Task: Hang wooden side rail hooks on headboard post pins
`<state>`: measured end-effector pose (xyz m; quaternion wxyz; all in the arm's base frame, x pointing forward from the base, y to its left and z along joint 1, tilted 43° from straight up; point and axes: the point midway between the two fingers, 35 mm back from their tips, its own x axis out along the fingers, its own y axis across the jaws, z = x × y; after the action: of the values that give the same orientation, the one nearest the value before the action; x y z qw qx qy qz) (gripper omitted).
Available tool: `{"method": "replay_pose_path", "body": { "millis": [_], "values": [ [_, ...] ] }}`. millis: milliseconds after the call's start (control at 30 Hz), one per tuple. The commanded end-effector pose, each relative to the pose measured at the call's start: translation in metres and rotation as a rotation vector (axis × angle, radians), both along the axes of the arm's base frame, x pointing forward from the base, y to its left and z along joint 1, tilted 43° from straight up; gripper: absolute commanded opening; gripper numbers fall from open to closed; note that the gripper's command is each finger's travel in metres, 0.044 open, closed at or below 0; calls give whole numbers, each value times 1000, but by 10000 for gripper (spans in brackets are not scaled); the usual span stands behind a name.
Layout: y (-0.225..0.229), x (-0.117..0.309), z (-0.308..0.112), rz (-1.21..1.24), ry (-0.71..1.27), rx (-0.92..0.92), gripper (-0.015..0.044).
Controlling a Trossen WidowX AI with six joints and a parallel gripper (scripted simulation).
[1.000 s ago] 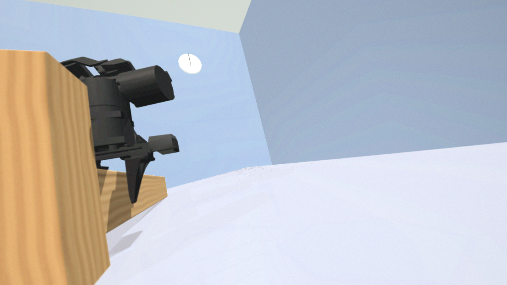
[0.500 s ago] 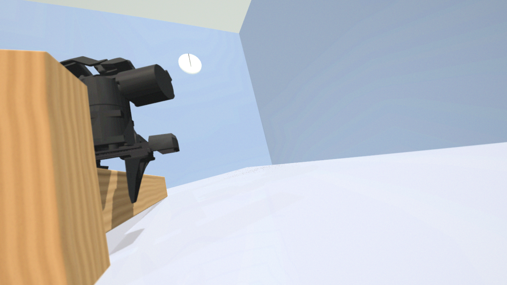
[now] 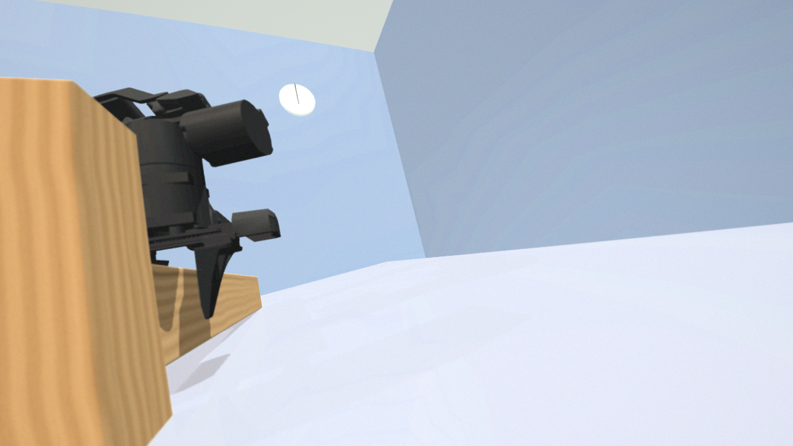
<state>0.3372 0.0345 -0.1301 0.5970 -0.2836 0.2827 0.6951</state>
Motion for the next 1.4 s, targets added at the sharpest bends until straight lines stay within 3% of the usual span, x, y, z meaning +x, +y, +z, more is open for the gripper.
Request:
{"method": "replay_pose_path", "body": {
  "millis": [0,1367],
  "values": [
    [-4,2,0,-5,-6,-4,0],
    [-8,2,-2,-5,-6,-5,0]
  ]
}}
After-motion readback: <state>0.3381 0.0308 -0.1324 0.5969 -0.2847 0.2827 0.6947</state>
